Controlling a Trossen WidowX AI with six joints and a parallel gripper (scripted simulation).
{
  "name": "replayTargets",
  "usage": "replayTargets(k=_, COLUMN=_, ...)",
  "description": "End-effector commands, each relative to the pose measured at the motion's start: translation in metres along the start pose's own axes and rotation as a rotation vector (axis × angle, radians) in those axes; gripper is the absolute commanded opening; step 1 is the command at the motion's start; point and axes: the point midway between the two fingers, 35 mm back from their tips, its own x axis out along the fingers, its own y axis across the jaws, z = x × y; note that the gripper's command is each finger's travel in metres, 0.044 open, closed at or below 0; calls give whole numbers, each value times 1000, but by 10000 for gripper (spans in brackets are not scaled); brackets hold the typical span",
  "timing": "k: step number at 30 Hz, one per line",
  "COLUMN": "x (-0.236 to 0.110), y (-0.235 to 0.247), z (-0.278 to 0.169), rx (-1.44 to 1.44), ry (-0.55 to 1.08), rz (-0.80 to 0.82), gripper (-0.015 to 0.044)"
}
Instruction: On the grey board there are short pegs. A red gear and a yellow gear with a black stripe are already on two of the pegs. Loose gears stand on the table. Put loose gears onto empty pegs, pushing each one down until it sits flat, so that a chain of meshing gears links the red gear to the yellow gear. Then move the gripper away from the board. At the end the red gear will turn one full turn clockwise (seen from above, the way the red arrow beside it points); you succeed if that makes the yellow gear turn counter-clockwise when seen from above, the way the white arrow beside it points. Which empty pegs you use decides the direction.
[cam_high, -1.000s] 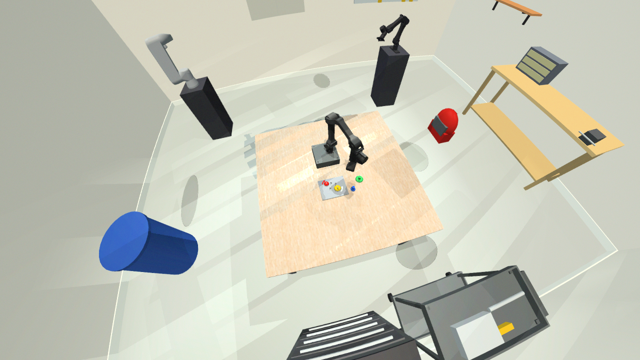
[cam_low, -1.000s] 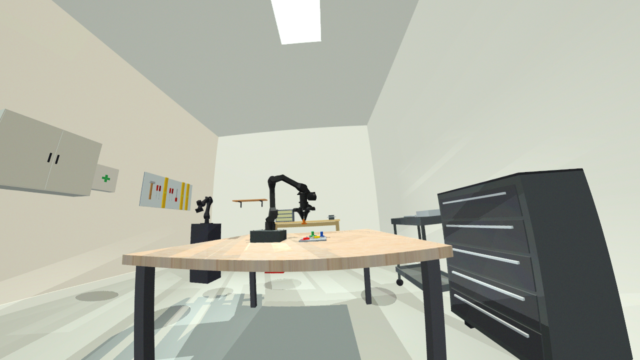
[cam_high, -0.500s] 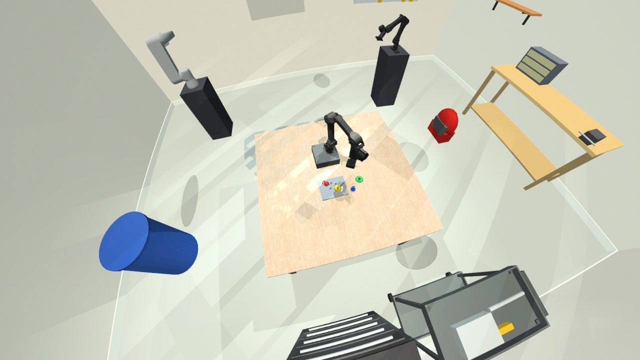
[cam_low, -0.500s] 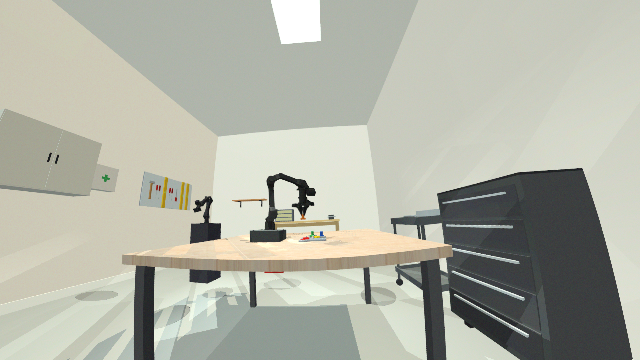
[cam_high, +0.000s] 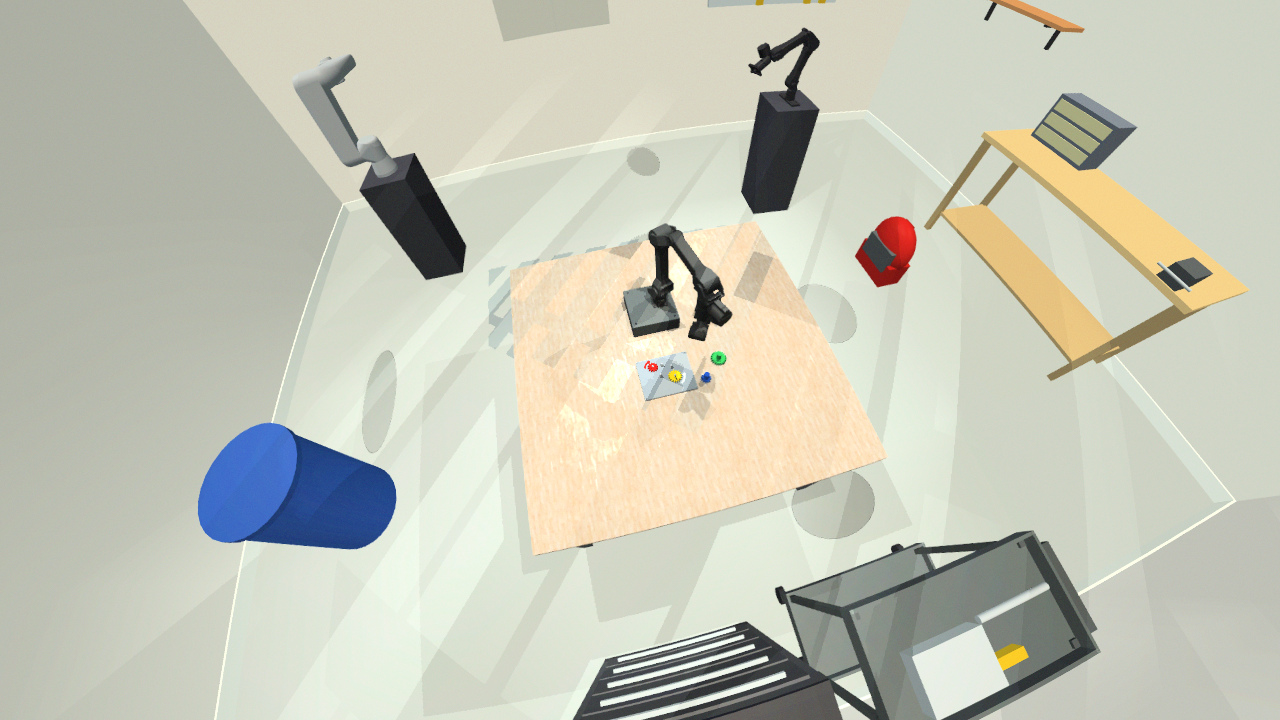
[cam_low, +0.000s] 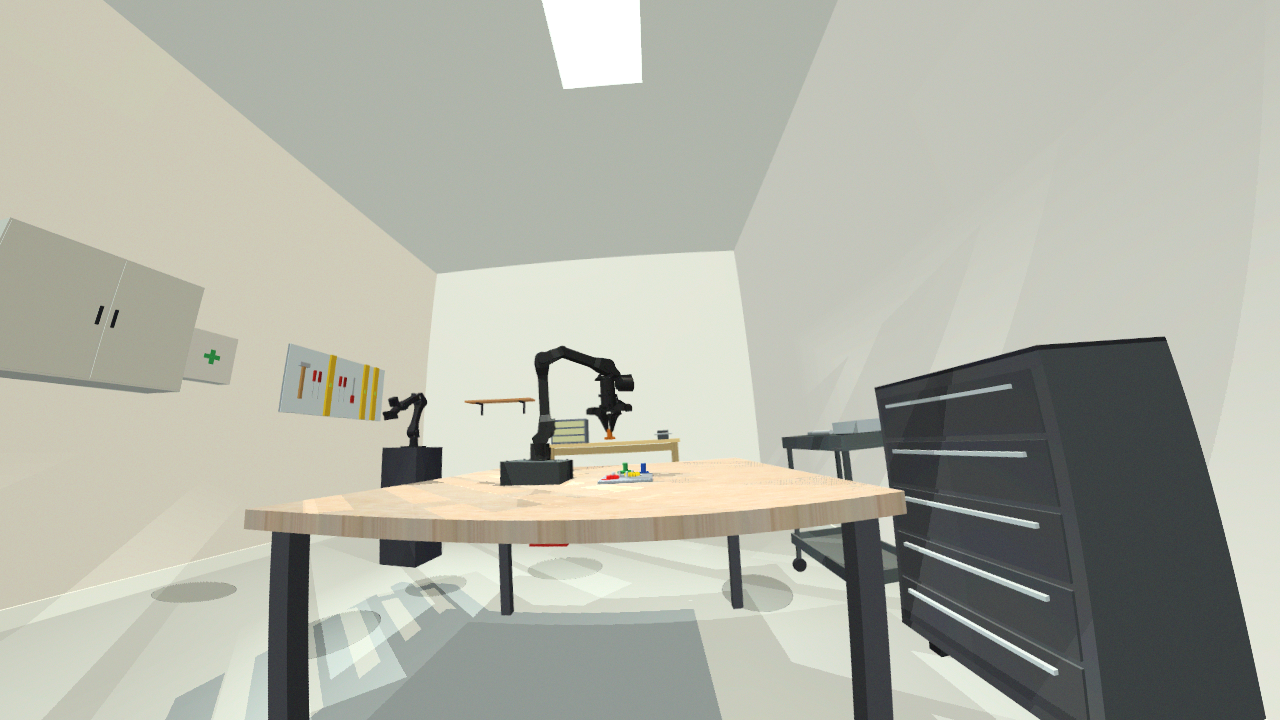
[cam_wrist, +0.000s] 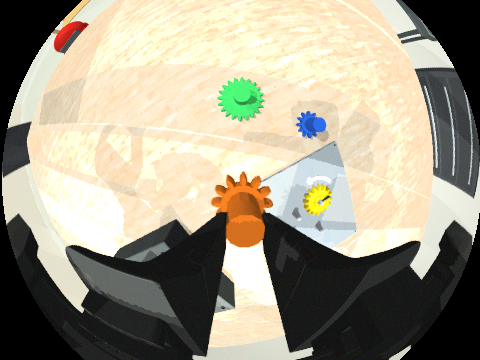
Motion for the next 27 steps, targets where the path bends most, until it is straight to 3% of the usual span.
replayTargets(k=1, x=6, y=-6, z=-5, rx=-3, ry=8, rz=5, gripper=0)
replayTargets(k=27, x=31, y=-48, z=-35, rx=-4, ry=12, rz=2, gripper=0)
